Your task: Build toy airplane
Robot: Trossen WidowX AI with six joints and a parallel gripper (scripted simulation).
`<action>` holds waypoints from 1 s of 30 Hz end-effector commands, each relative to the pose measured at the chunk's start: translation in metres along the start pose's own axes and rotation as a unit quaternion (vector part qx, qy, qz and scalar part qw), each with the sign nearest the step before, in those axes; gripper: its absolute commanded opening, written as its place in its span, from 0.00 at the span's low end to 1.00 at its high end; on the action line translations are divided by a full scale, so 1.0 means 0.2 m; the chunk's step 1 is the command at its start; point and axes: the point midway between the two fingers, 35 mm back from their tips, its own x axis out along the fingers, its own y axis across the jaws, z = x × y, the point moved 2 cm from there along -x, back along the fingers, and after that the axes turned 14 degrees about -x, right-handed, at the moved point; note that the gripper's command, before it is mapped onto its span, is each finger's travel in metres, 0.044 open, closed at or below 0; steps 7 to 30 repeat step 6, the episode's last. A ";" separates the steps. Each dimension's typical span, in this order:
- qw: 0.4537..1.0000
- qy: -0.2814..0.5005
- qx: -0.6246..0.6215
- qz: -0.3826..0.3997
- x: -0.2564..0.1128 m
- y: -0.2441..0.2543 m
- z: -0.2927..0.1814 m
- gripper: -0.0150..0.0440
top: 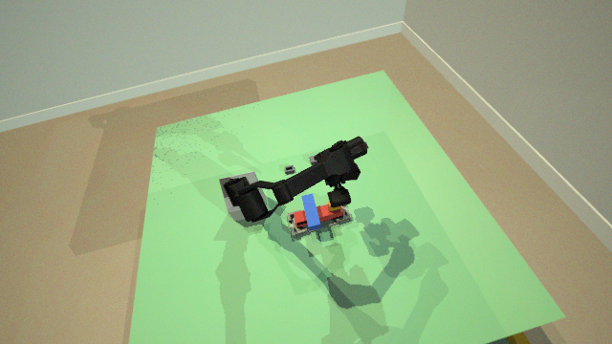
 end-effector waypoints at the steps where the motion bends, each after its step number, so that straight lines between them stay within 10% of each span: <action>1: 1.000 0.000 0.002 0.003 0.00 0.00 0.00 0.69; 30: 1.000 0.000 0.002 0.003 0.00 0.00 0.00 0.69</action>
